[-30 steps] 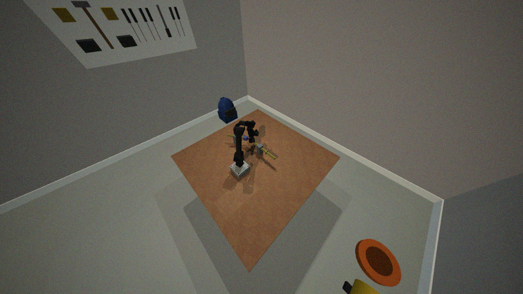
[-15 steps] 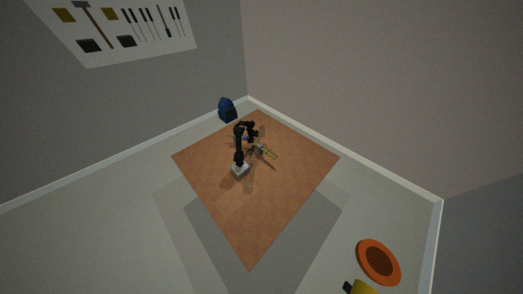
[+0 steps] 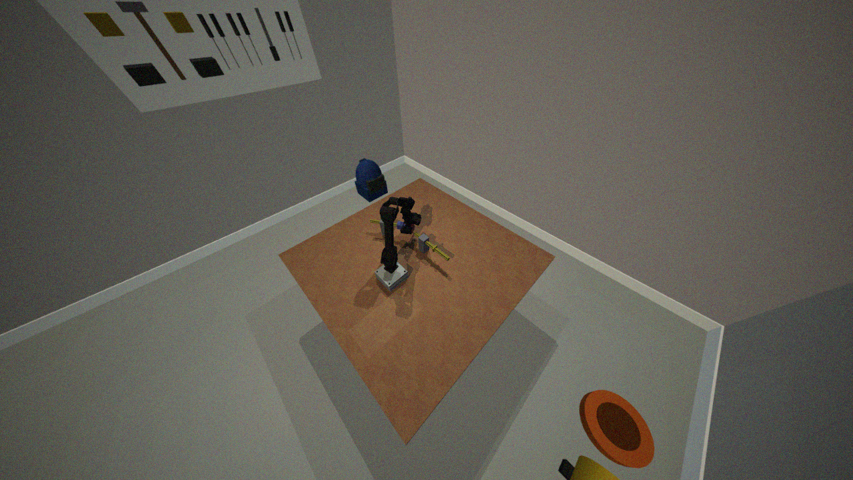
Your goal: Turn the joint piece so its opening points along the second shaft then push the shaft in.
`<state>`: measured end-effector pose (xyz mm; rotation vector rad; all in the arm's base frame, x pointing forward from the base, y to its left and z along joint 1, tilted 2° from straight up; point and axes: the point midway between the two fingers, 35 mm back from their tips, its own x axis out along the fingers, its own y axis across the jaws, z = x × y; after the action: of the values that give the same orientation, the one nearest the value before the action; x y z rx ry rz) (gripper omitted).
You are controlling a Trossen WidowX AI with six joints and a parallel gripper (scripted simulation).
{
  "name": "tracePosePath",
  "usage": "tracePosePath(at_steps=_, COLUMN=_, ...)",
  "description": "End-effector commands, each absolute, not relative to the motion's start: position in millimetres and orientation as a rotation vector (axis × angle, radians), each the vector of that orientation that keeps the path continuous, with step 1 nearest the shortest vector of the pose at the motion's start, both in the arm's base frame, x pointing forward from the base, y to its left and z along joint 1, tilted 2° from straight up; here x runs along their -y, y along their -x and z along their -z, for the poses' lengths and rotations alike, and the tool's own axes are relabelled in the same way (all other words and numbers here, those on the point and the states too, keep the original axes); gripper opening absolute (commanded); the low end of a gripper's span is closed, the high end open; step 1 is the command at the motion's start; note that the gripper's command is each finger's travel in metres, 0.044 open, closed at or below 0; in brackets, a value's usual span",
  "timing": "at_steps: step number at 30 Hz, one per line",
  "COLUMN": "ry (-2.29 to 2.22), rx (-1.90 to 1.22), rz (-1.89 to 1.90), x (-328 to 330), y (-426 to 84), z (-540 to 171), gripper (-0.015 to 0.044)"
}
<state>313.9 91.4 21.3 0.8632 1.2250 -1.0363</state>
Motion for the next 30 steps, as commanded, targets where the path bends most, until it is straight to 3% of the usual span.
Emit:
tracePosePath(at_steps=1, ry=-0.898, rx=-1.186, rz=1.101, x=-90.7, y=-311.4, z=-22.0, gripper=0.0)
tracePosePath(at_steps=30, ry=-0.959, rx=-1.13, rz=1.189, x=-90.0, y=-308.7, z=-23.8, gripper=0.0)
